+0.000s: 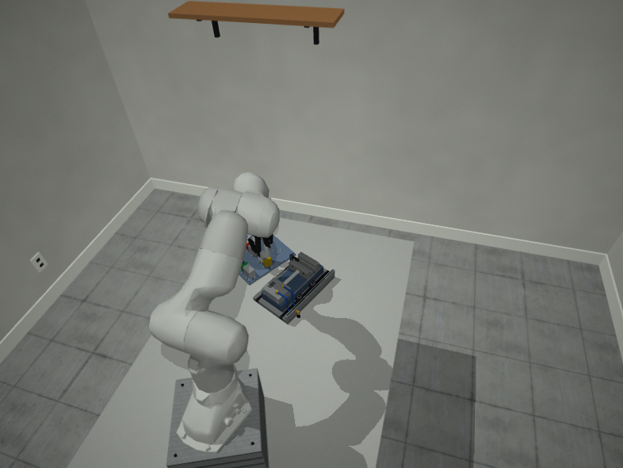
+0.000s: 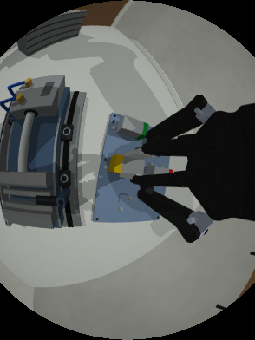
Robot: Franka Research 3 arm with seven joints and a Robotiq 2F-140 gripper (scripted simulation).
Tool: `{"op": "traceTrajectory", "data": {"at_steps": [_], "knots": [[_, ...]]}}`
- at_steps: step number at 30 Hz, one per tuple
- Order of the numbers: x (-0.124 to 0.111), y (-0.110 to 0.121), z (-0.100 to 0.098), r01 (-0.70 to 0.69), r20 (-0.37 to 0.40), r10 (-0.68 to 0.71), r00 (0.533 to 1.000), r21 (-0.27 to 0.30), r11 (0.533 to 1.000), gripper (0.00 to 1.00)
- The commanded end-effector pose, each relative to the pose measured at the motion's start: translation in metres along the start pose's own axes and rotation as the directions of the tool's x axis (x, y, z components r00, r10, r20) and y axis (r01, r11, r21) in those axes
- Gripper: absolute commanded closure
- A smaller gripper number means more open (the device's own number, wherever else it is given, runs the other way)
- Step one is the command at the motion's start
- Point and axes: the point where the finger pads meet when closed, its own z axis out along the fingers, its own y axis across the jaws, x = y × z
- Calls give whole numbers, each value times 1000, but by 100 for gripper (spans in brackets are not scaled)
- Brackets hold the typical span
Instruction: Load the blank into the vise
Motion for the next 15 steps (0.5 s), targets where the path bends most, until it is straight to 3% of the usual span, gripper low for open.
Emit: {"op": "traceTrajectory", "data": {"at_steps": [1, 13, 15], "knots": [[-2, -1, -23, -2, 2, 2, 1000, 1, 1000, 100], [-2, -1, -23, -2, 2, 2, 1000, 1, 1000, 100], [-3, -2, -35, -2, 4, 2, 1000, 3, 1000, 100]]}}
